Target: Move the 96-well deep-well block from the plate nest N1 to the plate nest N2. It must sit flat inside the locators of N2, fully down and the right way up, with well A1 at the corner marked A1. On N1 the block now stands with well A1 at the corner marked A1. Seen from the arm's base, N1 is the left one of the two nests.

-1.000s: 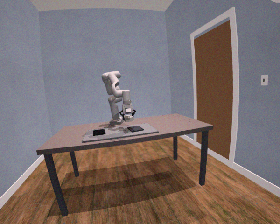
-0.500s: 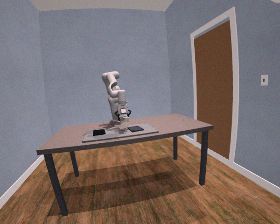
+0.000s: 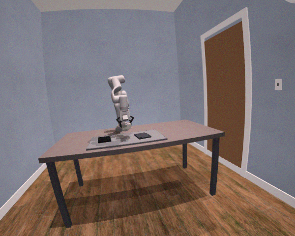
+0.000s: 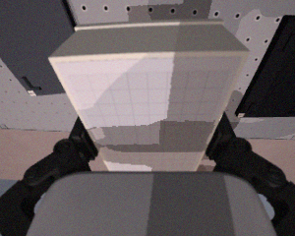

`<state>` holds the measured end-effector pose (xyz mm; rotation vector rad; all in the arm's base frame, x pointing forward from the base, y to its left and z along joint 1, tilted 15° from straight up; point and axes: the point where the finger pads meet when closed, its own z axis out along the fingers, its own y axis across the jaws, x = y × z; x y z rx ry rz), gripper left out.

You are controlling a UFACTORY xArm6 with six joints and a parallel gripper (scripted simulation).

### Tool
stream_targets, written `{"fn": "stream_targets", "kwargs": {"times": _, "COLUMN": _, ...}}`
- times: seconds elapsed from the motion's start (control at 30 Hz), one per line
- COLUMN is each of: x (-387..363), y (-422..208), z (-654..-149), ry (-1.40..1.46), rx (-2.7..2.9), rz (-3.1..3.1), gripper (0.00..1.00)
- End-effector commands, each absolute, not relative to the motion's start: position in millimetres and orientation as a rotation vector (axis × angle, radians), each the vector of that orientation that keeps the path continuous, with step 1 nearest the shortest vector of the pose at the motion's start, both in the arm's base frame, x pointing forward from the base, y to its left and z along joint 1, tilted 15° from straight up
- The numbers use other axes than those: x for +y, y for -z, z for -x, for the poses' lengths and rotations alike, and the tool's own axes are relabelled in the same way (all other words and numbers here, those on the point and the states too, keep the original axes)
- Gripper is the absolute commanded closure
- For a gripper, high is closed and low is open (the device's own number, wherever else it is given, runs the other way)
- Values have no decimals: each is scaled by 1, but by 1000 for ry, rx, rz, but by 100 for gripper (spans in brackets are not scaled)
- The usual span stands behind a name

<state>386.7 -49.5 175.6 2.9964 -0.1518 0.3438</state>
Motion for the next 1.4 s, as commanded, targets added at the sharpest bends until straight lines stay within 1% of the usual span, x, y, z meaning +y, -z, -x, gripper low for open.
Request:
{"fn": "stream_targets", "kwargs": {"times": 0.0, "x": -61, "y": -178, "z": -385, "ry": -350, "rx": -151, "rz": -2997, "gripper": 100}}
{"fn": "stream_targets", "kwargs": {"times": 1.37, "x": -173, "y": -186, "z": -352, "ry": -349, "rx": -151, "rz": -2996, "gripper": 100}}
